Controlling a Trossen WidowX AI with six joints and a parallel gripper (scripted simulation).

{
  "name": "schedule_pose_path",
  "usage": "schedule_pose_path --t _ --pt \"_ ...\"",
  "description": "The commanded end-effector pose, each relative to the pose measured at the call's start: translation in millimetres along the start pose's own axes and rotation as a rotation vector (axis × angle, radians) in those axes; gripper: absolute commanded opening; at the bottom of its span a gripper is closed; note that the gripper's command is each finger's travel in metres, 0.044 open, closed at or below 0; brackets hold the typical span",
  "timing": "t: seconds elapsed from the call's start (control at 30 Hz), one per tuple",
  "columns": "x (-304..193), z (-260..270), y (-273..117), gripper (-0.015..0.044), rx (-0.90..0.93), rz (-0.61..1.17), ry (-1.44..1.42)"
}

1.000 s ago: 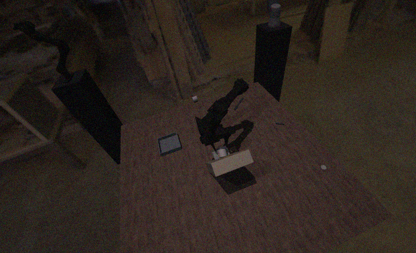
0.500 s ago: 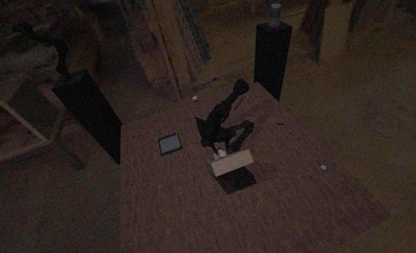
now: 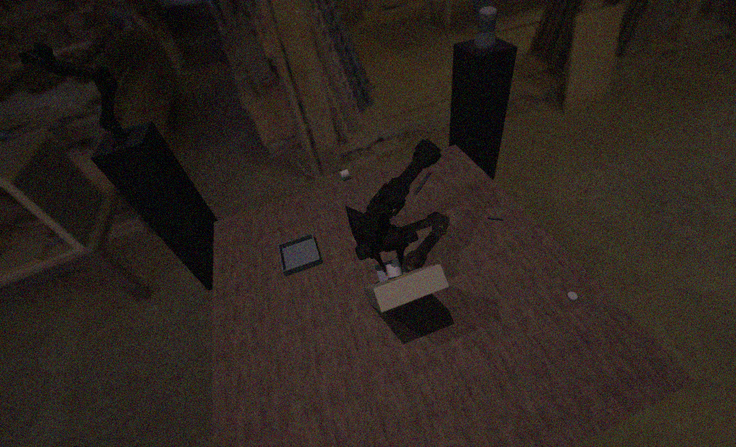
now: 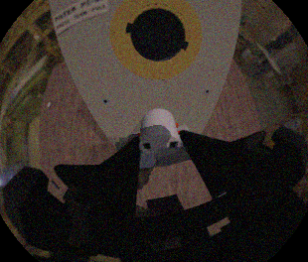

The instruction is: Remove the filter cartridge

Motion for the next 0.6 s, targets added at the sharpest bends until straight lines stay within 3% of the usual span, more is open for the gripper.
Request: schedule_pose_path --t 0.0,0.1,0.33,0.57 --pt "2.2 0.6 -1.0 0.0080 0.003 0.000 0.000" --pt "11.4 1.4 -5.3 0.0001 0.002 0.000 0.000" --pt "23.1 2.2 -13.9 0.0000 -0.002 0.000 0.000" --pt "27.7 0.2 -49.7 0.0000 -0.012 0.002 0.002"
Point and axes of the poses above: the point midway between the two fingers, 35 mm back from their tips, its own y axis out along the fingers, its own z axis across the jaws, x = y × z, the point moved 10 cm from there along -y, back along the fingers, and after that the axes turned 7 degrees about y, right-handed, at the moved point
